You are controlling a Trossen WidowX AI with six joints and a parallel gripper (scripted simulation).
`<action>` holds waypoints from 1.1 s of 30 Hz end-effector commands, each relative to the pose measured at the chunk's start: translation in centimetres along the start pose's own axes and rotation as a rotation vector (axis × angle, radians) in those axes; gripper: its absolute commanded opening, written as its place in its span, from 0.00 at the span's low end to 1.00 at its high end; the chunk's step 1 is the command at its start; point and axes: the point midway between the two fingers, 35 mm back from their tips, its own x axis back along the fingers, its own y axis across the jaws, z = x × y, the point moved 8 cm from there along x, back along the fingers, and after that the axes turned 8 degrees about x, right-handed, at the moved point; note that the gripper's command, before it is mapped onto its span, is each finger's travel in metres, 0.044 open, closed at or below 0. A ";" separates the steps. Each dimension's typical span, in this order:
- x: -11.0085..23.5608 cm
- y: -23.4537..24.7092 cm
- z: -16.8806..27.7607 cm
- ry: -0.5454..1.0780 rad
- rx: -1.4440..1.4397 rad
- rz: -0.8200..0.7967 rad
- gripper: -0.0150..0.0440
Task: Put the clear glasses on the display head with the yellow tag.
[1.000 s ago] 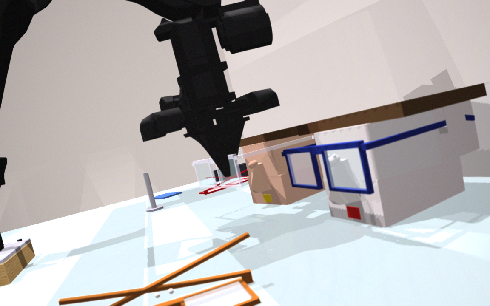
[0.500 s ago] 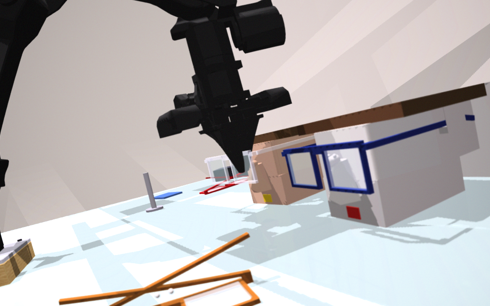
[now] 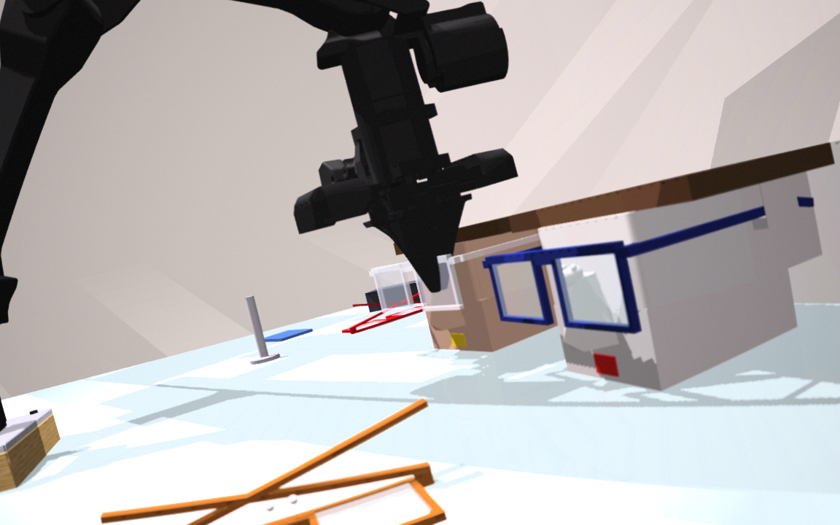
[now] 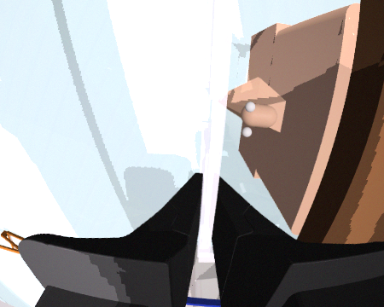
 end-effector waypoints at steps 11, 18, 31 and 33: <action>0.1 -0.6 0.1 0.004 -0.002 0.003 0.25; -0.1 -0.5 0.0 0.004 -0.002 0.003 0.25; -0.4 -0.5 0.0 0.002 0.001 0.003 0.43; -0.4 -0.5 0.0 0.002 0.001 0.003 0.44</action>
